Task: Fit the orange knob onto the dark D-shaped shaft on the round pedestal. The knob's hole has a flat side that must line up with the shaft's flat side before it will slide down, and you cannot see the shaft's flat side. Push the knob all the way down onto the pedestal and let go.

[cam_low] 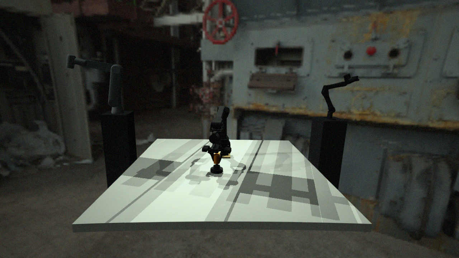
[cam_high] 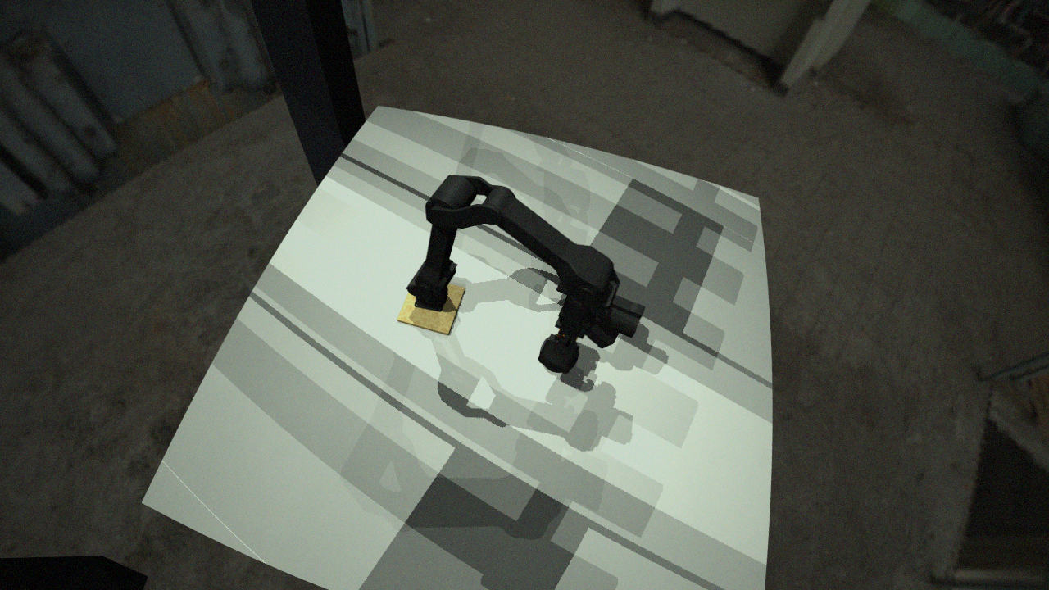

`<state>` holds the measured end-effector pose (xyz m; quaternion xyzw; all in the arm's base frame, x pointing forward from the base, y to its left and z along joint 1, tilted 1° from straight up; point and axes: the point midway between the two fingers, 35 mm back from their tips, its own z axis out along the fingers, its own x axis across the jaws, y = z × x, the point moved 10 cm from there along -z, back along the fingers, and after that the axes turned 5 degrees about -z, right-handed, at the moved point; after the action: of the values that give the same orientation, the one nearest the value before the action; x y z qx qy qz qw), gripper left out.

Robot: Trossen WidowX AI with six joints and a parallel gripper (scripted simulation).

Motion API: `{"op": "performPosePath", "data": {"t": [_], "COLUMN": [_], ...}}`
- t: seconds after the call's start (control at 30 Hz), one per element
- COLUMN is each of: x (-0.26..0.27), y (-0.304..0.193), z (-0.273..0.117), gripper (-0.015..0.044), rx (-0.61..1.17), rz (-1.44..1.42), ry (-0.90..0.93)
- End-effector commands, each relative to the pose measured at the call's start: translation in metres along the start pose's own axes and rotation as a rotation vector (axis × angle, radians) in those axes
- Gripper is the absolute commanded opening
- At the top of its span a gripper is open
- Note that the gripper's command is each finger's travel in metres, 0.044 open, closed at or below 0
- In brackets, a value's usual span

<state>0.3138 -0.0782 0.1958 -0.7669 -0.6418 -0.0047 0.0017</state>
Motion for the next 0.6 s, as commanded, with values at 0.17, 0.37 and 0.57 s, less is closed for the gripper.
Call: {"op": "performPosePath", "data": {"t": [0.17, 0.37, 0.57], "x": [0.0004, 0.0004, 0.0004], "y": [-0.0075, -0.0079, -0.0077], "z": [-0.0048, 0.0006, -0.0013], "gripper": [0.0000, 0.0000, 0.0000], "rx": [-0.003, -0.003, -0.003], "rz": [0.005, 0.005, 0.005], "ry": [-0.005, -0.005, -0.005]}}
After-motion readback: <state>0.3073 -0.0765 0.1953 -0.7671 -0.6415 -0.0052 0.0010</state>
